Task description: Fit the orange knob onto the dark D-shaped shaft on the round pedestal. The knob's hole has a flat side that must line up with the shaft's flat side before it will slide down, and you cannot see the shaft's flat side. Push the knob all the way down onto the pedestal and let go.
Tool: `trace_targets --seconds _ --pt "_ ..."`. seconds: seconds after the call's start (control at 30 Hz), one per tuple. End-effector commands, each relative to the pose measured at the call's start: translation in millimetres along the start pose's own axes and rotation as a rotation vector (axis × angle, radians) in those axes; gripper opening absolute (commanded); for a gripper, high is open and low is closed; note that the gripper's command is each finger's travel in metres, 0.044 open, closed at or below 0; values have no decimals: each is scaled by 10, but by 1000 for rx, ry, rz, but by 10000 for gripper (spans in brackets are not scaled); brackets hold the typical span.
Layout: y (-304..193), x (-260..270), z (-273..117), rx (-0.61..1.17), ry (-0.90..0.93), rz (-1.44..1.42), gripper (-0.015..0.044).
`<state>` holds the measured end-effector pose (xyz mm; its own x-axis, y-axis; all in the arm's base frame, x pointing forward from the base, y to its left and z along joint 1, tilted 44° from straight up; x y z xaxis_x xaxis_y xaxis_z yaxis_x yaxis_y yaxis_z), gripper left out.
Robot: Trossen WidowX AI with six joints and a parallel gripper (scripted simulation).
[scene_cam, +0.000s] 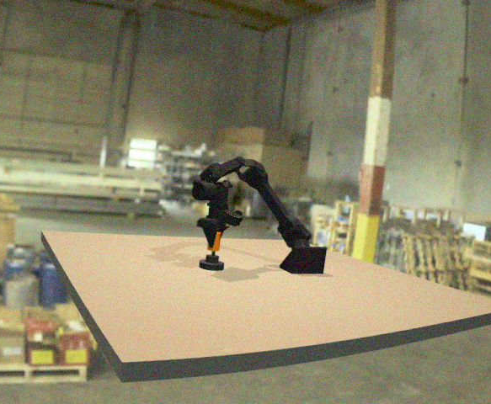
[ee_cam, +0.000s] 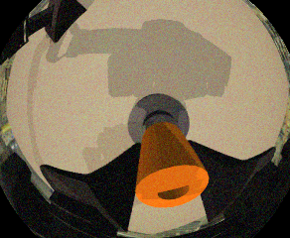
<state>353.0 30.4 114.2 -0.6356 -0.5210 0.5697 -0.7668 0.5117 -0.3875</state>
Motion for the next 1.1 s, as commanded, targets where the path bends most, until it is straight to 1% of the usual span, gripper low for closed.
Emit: trace_targets --seconds 0.0,0.2,1.07 --pt "-16 2 -23 2 -3 -41 0" --pt "-16 0 -6 3 -2 -203 0" --pt "-6 1 25 3 -2 -203 0"
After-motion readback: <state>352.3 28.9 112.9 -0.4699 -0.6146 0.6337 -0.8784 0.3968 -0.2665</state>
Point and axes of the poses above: the point midway between the two fingers, 35 mm back from their tips, its own z axis out along the fingers, its own x axis across the jaws, y = z × x, the point moved 8 cm from there along -z, back along the fingers, and after that the axes turned 9 degrees about -z, right-handed, at the moved point
